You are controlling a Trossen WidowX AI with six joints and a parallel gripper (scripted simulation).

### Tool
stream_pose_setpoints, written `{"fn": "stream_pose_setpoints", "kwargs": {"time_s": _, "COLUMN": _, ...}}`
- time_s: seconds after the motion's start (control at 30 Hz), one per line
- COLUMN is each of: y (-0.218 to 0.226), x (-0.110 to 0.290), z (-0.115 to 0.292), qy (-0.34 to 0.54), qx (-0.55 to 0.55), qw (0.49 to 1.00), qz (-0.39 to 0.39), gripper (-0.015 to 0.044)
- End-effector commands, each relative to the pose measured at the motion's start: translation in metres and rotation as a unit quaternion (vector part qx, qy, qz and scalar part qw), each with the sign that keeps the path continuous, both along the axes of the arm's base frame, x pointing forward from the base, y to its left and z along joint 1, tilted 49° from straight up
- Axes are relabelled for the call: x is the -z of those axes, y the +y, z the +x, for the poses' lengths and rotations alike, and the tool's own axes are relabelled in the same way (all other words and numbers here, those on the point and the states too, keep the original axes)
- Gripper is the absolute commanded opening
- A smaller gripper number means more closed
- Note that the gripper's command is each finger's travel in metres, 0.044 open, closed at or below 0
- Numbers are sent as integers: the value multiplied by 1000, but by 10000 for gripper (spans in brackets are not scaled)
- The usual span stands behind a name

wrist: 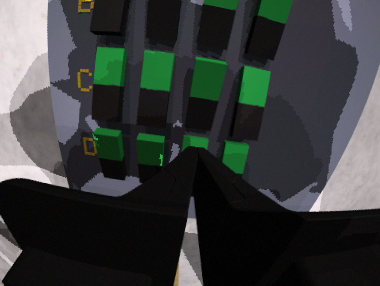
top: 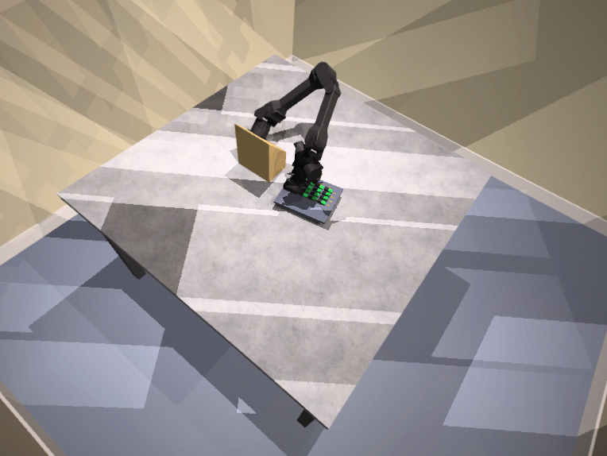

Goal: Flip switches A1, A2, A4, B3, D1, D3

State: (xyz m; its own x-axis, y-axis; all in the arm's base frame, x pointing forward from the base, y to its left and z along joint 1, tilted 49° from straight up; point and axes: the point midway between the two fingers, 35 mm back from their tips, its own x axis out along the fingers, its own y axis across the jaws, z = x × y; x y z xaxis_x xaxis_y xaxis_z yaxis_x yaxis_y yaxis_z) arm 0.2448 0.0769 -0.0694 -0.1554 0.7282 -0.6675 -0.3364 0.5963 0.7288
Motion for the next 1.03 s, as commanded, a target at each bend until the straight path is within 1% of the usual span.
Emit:
{"fn": "stream_pose_setpoints", "kwargs": {"time_s": 0.0, "y": -8, "x": -6, "z": 2, "qy": -1, "qx": 2, "qw": 1000, "qz": 0, "gripper": 0}}
{"fn": "stream_pose_setpoints", "kwargs": {"time_s": 0.1, "y": -40, "x": -35, "z": 8, "qy": -6, "qx": 9, "qw": 1000, "qz": 2, "gripper": 0}}
{"fn": "stream_pose_setpoints", "kwargs": {"time_s": 0.17, "y": -48, "x": -43, "z": 8, "qy": -7, "qx": 11, "qw": 1000, "qz": 3, "gripper": 0}}
{"fn": "stream_pose_setpoints", "kwargs": {"time_s": 0.27, "y": -48, "x": -43, "z": 10, "qy": -7, "qx": 11, "qw": 1000, "qz": 3, "gripper": 0}}
{"fn": "stream_pose_setpoints", "kwargs": {"time_s": 0.43, "y": -31, "x": -63, "z": 51, "qy": -7, "qx": 11, "qw": 1000, "qz": 4, "gripper": 0}}
{"fn": "stream_pose_setpoints", "kwargs": {"time_s": 1.0, "y": -30, "x": -64, "z": 52, "qy": -7, "qx": 11, "qw": 1000, "qz": 4, "gripper": 0}}
